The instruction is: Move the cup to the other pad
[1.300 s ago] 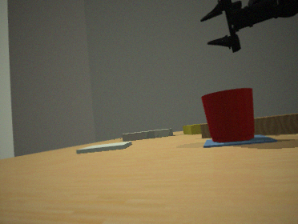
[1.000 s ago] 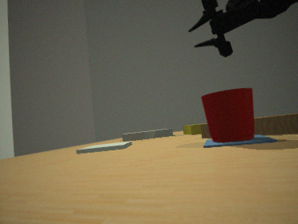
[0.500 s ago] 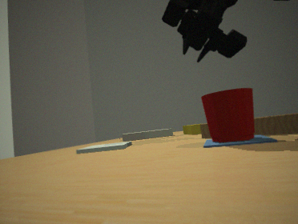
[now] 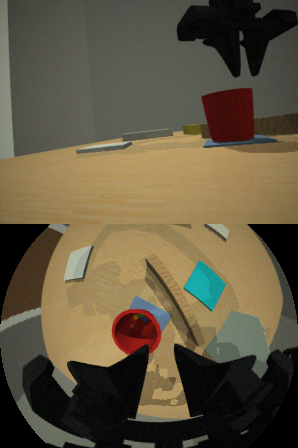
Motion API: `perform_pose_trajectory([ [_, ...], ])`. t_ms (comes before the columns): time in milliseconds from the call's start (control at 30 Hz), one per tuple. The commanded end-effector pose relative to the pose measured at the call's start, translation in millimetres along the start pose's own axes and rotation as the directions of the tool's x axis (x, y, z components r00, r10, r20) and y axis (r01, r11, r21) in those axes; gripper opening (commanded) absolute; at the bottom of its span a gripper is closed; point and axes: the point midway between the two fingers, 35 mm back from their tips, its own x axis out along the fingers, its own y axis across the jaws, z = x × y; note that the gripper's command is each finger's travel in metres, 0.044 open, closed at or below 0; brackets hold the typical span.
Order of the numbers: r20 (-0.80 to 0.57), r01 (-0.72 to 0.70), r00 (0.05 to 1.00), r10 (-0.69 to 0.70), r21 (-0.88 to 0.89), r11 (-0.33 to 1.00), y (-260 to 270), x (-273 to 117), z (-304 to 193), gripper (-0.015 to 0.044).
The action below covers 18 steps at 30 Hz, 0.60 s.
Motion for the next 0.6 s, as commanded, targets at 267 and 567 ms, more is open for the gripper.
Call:
perform_pose_trajectory([
  [267, 0.015, 0.002, 1.0, -0.002, 0.02, 1.0, 4, 10, 4, 0.0148],
  [567, 0.015, 0.001, 1.0, -0.002, 0.019, 1.0, 4, 24, 5, 0.0148],
])
